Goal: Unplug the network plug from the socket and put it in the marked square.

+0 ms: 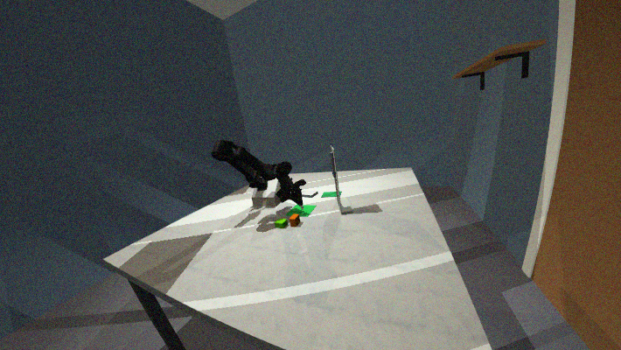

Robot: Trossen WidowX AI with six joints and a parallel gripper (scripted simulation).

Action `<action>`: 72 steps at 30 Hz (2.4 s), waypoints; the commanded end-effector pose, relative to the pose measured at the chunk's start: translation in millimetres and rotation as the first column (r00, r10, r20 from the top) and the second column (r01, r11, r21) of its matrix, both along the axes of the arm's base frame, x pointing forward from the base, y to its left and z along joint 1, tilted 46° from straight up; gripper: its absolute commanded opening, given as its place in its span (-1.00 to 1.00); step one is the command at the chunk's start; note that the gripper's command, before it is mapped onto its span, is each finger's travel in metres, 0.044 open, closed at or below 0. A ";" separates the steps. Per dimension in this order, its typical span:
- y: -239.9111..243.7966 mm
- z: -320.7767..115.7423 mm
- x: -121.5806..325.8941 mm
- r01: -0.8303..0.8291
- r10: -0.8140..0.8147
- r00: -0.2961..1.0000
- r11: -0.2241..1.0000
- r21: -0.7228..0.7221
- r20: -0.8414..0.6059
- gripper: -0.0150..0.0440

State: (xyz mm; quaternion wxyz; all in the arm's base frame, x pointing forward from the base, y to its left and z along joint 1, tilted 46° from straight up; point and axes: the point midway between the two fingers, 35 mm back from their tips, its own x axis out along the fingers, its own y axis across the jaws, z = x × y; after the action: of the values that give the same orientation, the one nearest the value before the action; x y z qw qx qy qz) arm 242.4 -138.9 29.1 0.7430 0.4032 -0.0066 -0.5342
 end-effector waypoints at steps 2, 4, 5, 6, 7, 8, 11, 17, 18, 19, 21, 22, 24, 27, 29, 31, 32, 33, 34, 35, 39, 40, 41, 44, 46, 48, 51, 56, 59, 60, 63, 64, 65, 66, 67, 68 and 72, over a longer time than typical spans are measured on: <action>-2.5 -4.8 -3.2 -0.006 0.006 1.000 1.000 -0.001 -0.014 -0.49; -3.7 -5.6 -3.8 -0.007 0.007 1.000 1.000 -0.002 -0.014 -0.49; -4.0 -5.7 -4.0 -0.007 0.007 1.000 1.000 -0.002 -0.014 -0.49; -4.1 -5.6 -3.8 -0.007 0.007 1.000 1.000 -0.002 -0.014 -0.49; -4.4 -5.4 -3.6 -0.007 0.007 1.000 1.000 -0.002 -0.014 -0.49; -4.7 -5.3 -3.4 -0.007 0.007 1.000 1.000 -0.002 -0.014 -0.49; -5.7 -5.3 -3.2 -0.007 0.007 1.000 1.000 -0.002 -0.014 -0.49; -8.6 -6.0 -3.5 -0.007 0.007 1.000 1.000 -0.002 -0.014 -0.49; -9.1 -6.0 -3.6 -0.007 0.007 1.000 1.000 -0.002 -0.014 -0.49; -9.5 -6.1 -3.6 -0.007 0.007 1.000 1.000 -0.002 -0.014 -0.49; -8.6 -4.4 -3.2 -0.001 0.001 1.000 1.000 -0.003 -0.006 -0.49; -8.6 -4.4 -3.2 -0.001 0.001 1.000 1.000 -0.003 -0.006 -0.49; -8.6 -4.4 -3.2 -0.001 0.001 1.000 1.000 -0.003 -0.006 -0.49; -8.6 -4.4 -3.2 -0.001 0.001 1.000 1.000 -0.003 -0.006 -0.31; -8.6 -4.4 -3.2 -0.001 0.001 1.000 1.000 -0.003 -0.006 -0.14; -8.6 -4.4 -3.2 -0.001 0.001 1.000 1.000 -0.003 -0.006 0.04; -8.6 -4.4 -3.2 -0.001 0.001 1.000 1.000 -0.003 -0.006 0.04; -8.6 -4.4 -3.2 -0.001 0.001 1.000 1.000 -0.003 -0.006 0.04; -8.6 -4.4 -3.2 -0.001 0.001 1.000 1.000 -0.003 -0.006 0.04; -8.6 -4.4 -3.2 -0.001 0.001 1.000 1.000 -0.003 -0.006 0.04; -6.8 -3.8 -3.8 -0.002 0.002 1.000 1.000 -0.002 -0.006 0.04; -6.1 -3.5 -4.0 -0.002 0.002 1.000 1.000 -0.002 -0.006 0.04; -5.3 -3.3 -4.3 -0.002 0.002 1.000 1.000 -0.001 -0.007 0.04; -3.2 -2.5 -5.0 -0.002 0.002 1.000 1.000 -0.001 -0.007 0.04; -1.8 -2.0 -5.5 -0.002 0.002 1.000 1.000 0.000 -0.008 0.04; -0.4 -1.4 -6.1 -0.002 0.002 1.000 1.000 0.000 -0.008 0.04; 1.7 -0.6 -6.9 -0.002 0.002 1.000 1.000 0.001 -0.009 0.04; 5.1 0.7 -8.4 -0.003 0.003 1.000 1.000 0.001 -0.010 0.04; 7.1 1.6 -9.4 -0.003 0.003 1.000 1.000 0.002 -0.011 0.04; 7.8 1.9 -9.7 -0.003 0.003 1.000 1.000 0.002 -0.011 0.04; 9.8 2.7 -10.7 -0.004 0.004 1.000 1.000 0.001 -0.011 0.04; 10.4 3.0 -11.0 -0.004 0.004 1.000 1.000 0.001 -0.012 0.04; 11.1 3.3 -11.4 -0.004 0.004 1.000 1.000 0.001 -0.012 0.04; 11.7 3.6 -11.7 -0.004 0.004 1.000 1.000 0.001 -0.012 0.04; 12.4 3.9 -12.1 -0.004 0.004 1.000 1.000 0.001 -0.012 0.04; 13.0 4.2 -12.5 -0.004 0.004 1.000 1.000 0.001 -0.012 0.04; 14.7 4.9 -12.9 -0.005 0.005 1.000 1.000 0.001 -0.013 0.04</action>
State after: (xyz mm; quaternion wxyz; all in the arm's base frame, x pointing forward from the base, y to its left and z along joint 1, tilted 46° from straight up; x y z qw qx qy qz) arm 230.3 -124.9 32.5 0.7455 0.3986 0.0033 -0.5341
